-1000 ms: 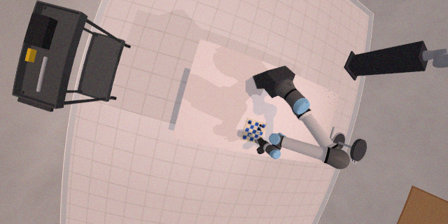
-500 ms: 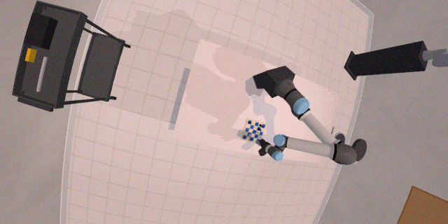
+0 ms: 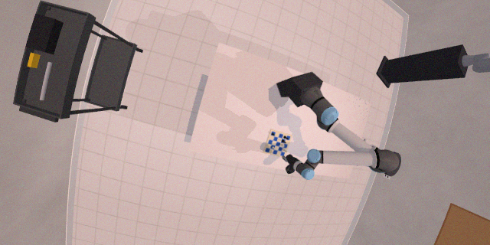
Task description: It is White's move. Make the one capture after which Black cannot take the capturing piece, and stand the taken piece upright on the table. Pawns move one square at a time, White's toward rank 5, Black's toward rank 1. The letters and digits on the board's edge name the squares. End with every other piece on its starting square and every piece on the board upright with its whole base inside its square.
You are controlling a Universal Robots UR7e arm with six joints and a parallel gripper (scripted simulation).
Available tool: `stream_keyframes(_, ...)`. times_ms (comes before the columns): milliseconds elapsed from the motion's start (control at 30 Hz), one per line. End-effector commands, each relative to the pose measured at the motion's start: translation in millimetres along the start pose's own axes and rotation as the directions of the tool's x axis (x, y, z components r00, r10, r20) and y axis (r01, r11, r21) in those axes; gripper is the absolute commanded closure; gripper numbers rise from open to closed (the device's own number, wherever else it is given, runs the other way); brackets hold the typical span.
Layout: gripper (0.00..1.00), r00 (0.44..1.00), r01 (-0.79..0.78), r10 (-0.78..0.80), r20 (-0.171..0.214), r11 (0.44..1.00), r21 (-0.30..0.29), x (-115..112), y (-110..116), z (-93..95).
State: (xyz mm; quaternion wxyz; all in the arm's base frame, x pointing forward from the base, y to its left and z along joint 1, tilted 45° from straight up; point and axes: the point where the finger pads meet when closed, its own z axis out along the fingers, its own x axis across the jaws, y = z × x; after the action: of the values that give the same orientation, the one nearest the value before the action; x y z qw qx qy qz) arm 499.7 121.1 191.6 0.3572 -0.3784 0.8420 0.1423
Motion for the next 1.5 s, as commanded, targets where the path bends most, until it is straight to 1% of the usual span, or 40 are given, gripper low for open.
stream_keyframes(0,1.00,1.000,0.001,-0.001,-0.001,1.000,-0.004,0,0,-12.5)
stream_keyframes(167,1.00,1.000,0.001,-0.001,-0.001,1.000,-0.004,0,0,-16.3)
stream_keyframes(600,1.00,1.000,0.003,-0.003,-0.001,1.000,-0.004,0,-2,-16.5)
stream_keyframes(633,1.00,1.000,0.008,-0.008,-0.001,1.000,-0.004,0,-7,-16.3)
stream_keyframes(700,1.00,1.000,0.024,-0.024,-0.001,1.000,-0.004,-1,-24,-15.5)
stream_keyframes(833,1.00,0.997,0.072,-0.072,-0.001,0.997,-0.004,2,-73,-12.2)
stream_keyframes(900,1.00,0.997,0.072,-0.072,-0.001,0.997,-0.004,2,-73,-12.2)
stream_keyframes(967,1.00,0.996,0.088,-0.088,-0.001,0.996,-0.004,4,-90,-10.7)
stream_keyframes(1000,1.00,0.996,0.093,-0.093,0.000,0.996,-0.004,5,-94,-10.3)
stream_keyframes(1467,1.00,0.995,0.095,-0.095,0.000,0.995,-0.004,5,-97,-10.1)
